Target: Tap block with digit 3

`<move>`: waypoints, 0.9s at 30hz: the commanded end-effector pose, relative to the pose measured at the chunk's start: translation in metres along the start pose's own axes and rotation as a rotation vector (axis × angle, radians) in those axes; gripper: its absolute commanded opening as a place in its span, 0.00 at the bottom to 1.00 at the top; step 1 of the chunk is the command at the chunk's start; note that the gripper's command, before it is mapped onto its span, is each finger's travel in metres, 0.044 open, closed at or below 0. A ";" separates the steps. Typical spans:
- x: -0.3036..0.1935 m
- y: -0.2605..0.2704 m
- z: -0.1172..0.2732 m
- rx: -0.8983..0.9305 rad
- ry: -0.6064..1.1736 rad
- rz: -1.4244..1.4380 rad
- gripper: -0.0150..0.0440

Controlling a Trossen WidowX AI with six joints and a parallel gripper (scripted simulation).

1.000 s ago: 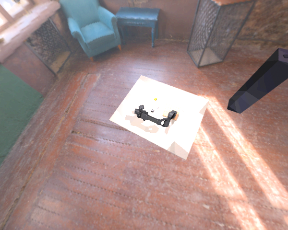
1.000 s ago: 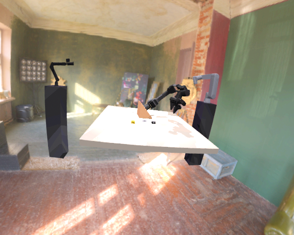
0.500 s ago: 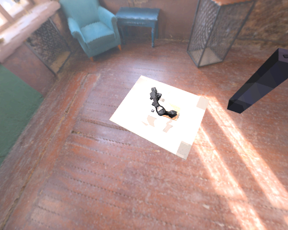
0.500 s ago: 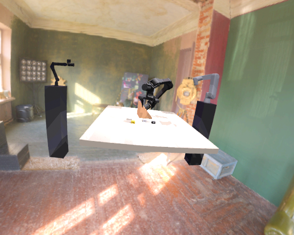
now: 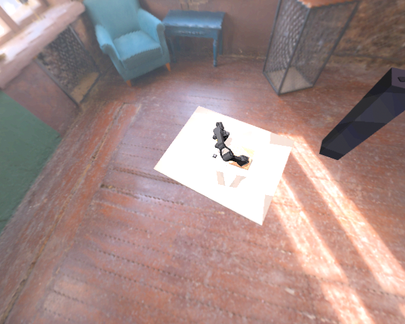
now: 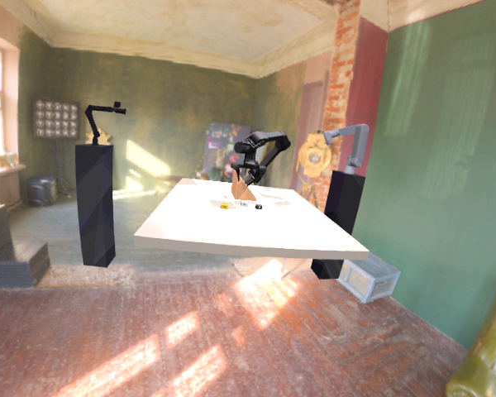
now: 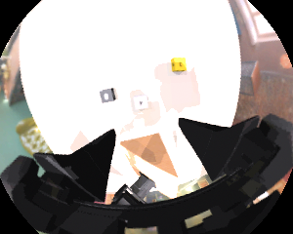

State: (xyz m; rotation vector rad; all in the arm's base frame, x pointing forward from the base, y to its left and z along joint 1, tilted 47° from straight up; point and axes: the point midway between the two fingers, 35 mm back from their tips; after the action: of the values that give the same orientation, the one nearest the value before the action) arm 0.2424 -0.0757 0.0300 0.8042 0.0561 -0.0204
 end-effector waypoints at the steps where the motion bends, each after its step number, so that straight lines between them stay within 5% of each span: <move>1: 0.000 0.001 0.000 0.007 -0.003 0.004 0.93; 7: 0.002 0.003 0.000 0.006 -0.003 0.004 0.93; 13: 0.034 0.088 0.001 0.010 -0.004 0.004 0.93; 27: 0.035 0.091 0.001 0.011 -0.003 0.005 0.93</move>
State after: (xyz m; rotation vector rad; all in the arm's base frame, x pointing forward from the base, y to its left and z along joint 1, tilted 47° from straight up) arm 0.2801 -0.0138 0.0922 0.8102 0.0517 -0.0101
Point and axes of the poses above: the point midway between the two fingers, 35 mm back from their tips, its own z axis back along the fingers, its own y axis across the jaws, x = y × z
